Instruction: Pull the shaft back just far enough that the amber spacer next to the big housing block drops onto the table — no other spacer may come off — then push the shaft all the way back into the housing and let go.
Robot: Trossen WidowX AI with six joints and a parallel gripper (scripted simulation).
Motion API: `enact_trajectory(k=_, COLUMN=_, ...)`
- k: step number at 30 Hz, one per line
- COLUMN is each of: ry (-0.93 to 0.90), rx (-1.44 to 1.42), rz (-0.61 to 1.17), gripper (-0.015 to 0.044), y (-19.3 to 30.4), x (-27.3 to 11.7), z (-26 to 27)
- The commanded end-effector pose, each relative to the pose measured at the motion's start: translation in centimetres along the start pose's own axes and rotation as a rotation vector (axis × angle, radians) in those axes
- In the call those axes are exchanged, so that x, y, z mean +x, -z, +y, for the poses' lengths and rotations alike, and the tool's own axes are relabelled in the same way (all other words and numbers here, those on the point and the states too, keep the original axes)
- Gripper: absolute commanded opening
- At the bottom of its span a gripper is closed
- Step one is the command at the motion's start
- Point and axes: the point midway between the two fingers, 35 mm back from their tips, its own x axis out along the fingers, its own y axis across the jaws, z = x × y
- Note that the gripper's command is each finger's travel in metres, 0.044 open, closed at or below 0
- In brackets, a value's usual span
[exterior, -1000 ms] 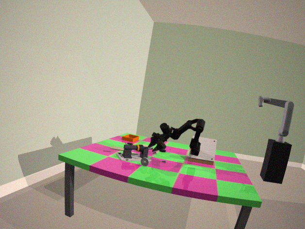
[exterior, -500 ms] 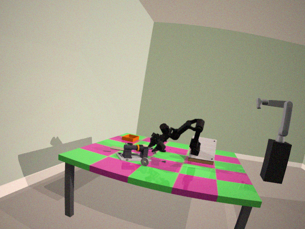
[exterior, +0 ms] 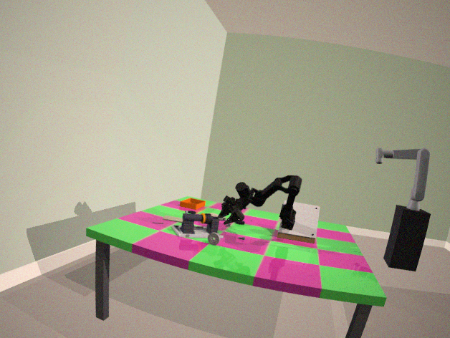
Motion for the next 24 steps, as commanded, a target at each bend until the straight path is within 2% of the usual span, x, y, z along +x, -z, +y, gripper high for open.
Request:
enact_trajectory(k=1, ry=0.003, rx=0.002, rz=-0.002, gripper=0.044, y=-0.1, x=0.0, z=0.0)
enact_trajectory(k=24, ry=0.002, rx=0.002, rz=-0.003, gripper=0.044, y=-0.1, x=1.8, z=0.0)
